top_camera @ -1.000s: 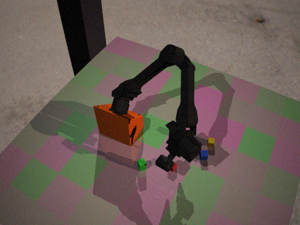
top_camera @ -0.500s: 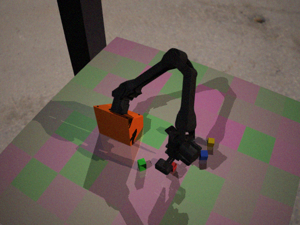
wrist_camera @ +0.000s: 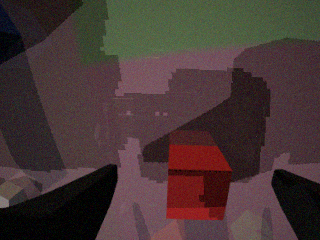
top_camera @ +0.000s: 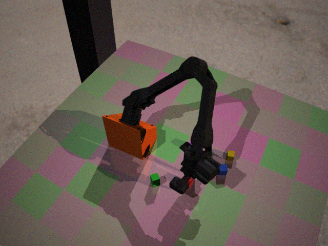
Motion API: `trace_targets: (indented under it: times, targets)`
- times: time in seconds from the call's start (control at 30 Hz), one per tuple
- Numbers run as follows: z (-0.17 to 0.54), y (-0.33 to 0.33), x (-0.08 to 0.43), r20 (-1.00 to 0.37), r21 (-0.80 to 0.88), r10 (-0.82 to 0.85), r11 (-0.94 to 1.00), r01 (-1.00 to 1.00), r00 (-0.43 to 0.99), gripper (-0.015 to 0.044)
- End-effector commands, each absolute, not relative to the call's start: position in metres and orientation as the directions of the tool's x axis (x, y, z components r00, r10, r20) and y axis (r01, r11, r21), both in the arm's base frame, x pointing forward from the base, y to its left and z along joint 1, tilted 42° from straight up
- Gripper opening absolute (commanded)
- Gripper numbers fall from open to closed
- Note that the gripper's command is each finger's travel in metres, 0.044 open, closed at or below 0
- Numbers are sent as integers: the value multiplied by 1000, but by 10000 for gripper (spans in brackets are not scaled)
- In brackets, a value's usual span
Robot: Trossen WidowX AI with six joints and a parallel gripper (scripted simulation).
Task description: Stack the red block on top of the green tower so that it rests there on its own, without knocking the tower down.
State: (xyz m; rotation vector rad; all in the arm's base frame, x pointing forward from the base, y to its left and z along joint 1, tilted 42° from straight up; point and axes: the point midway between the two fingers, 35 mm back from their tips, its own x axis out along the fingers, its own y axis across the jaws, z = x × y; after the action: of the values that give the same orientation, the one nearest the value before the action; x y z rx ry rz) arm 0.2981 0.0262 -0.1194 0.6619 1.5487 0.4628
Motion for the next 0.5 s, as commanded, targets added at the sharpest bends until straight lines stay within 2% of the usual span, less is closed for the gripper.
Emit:
trace_targets:
  times: [0.0, 0.43, 0.47]
  targets:
    - [-123, 30, 296, -750, 654, 661, 744, 141, -9, 440]
    - [-122, 30, 297, -750, 654, 661, 744, 141, -9, 440]
    - [-122, 30, 297, -750, 654, 661, 744, 141, -9, 414]
